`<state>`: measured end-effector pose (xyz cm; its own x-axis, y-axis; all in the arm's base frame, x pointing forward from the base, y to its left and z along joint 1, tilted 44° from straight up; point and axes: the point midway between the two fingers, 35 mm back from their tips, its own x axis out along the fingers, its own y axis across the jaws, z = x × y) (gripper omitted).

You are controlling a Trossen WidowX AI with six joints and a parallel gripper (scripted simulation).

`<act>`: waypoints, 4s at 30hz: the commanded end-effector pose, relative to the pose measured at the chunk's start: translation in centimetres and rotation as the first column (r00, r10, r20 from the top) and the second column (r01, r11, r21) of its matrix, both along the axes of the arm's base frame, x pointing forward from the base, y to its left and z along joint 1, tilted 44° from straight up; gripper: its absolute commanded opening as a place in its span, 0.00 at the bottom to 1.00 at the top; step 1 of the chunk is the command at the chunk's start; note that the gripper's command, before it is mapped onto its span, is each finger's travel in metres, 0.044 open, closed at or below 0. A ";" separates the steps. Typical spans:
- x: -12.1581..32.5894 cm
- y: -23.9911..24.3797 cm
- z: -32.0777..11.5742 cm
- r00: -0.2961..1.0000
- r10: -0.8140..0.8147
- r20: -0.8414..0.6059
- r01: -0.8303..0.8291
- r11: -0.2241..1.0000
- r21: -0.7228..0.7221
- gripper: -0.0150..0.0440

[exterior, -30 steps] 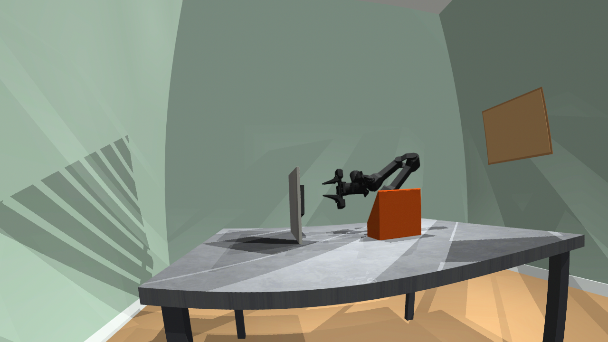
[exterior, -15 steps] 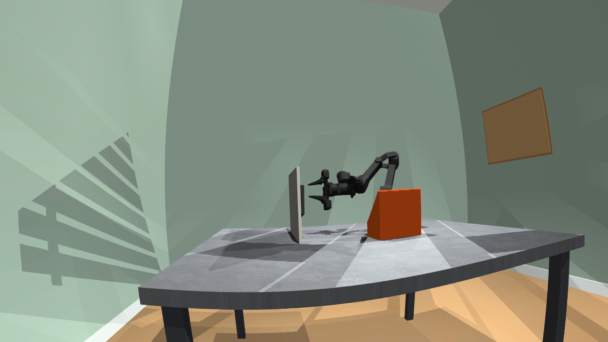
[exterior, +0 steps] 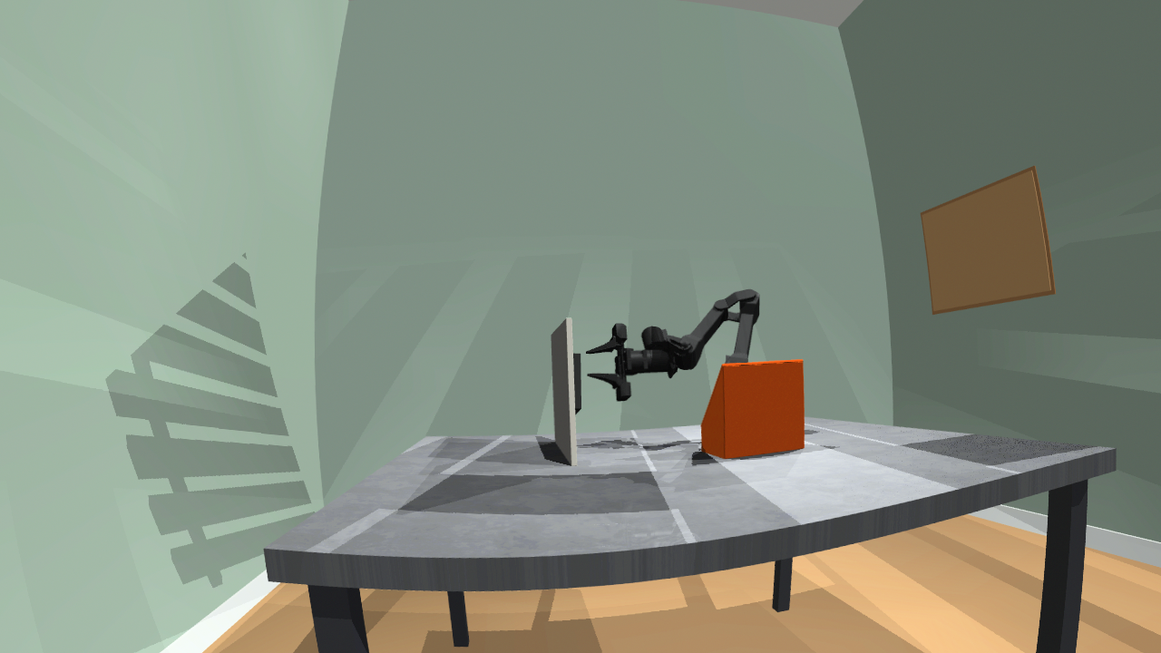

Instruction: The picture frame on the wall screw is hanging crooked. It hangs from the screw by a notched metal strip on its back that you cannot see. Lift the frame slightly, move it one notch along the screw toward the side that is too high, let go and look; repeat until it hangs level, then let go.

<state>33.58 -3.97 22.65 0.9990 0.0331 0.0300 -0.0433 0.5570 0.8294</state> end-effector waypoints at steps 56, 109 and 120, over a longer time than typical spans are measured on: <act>4.0 0.1 0.2 1.000 -0.004 0.003 0.004 1.000 -0.005 0.69; 4.0 0.4 0.6 1.000 -0.004 0.003 0.004 1.000 -0.005 0.25; 4.0 0.6 0.9 1.000 -0.004 0.003 0.004 1.000 -0.004 0.25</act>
